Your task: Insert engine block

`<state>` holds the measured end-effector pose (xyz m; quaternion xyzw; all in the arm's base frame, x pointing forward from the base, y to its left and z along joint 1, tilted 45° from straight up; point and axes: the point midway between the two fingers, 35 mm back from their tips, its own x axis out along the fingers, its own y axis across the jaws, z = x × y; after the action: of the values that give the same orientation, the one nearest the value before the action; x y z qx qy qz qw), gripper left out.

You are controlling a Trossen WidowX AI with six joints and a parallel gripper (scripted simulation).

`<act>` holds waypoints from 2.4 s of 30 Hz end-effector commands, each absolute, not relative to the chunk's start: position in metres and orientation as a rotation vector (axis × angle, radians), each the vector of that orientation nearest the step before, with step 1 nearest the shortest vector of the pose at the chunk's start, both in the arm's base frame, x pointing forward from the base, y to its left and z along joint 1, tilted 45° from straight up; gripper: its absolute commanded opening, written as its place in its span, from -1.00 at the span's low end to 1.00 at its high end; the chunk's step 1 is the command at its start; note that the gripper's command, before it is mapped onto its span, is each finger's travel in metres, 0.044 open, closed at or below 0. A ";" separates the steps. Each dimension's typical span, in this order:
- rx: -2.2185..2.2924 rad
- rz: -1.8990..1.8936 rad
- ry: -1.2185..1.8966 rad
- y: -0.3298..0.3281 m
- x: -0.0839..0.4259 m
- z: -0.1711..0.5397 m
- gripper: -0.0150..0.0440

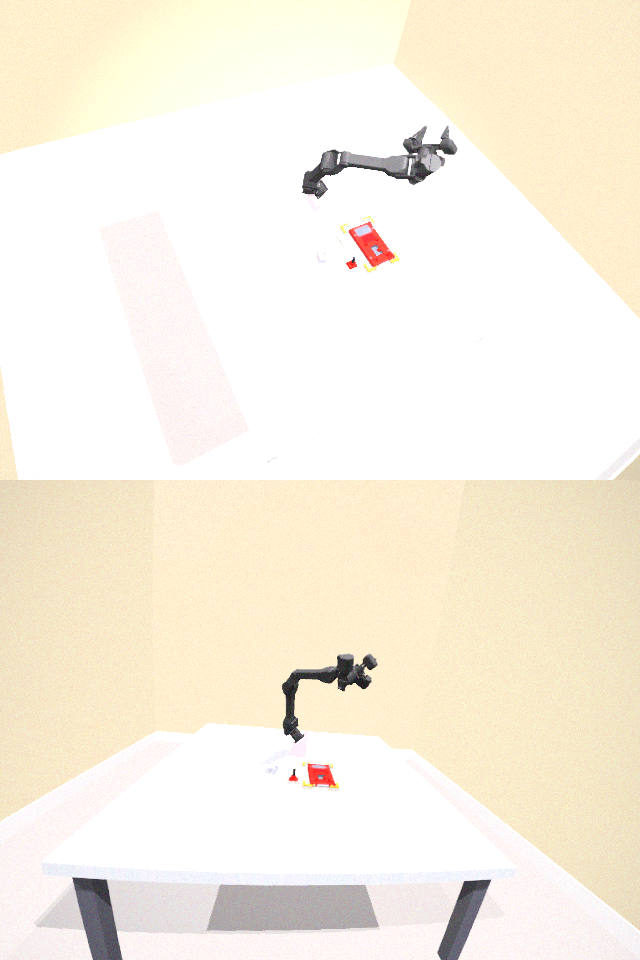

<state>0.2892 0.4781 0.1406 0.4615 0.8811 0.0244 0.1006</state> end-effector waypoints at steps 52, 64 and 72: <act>0.713 0.222 1.560 0.300 0.381 0.073 1.00; 0.366 0.194 1.479 0.237 0.381 0.065 1.00; 0.117 0.181 1.461 0.194 0.375 0.063 1.00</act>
<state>0.3769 0.2071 0.0612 0.0890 0.6681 0.0838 0.7340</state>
